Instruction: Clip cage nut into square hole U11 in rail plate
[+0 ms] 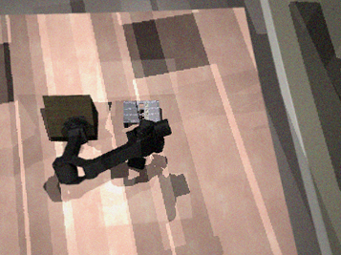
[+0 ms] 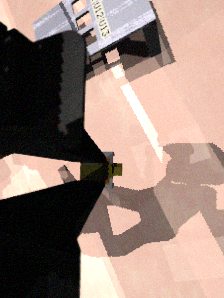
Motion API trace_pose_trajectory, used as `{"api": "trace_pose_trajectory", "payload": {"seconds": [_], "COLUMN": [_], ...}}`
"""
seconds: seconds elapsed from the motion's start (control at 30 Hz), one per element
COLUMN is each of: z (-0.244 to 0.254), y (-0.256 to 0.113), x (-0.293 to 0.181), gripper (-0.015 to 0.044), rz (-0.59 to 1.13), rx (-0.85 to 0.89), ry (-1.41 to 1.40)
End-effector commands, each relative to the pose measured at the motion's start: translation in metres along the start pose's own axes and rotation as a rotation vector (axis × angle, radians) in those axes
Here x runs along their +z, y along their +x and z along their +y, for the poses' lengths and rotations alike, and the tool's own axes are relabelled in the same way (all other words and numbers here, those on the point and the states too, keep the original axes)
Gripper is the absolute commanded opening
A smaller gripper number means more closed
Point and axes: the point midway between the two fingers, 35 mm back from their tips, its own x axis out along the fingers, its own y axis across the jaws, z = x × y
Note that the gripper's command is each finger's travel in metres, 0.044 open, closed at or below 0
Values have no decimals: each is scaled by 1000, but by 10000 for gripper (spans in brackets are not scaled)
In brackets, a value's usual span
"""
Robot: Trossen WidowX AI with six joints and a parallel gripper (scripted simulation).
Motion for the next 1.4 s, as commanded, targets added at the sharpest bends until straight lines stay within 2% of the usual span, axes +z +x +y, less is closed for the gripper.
{"api": "trace_pose_trajectory", "payload": {"seconds": [0.0, 0.5, 1.03, 1.37], "z": [15, 110, 202, 210], "y": [-3, -8, -5, 4], "x": [0, -14, -62, -68], "gripper": [32, 32, 32, 32], "rz": [6, 8, 6, 12], "rx": [11, 34, 18, 14], "ry": [-17, -153, -287, -298]}}
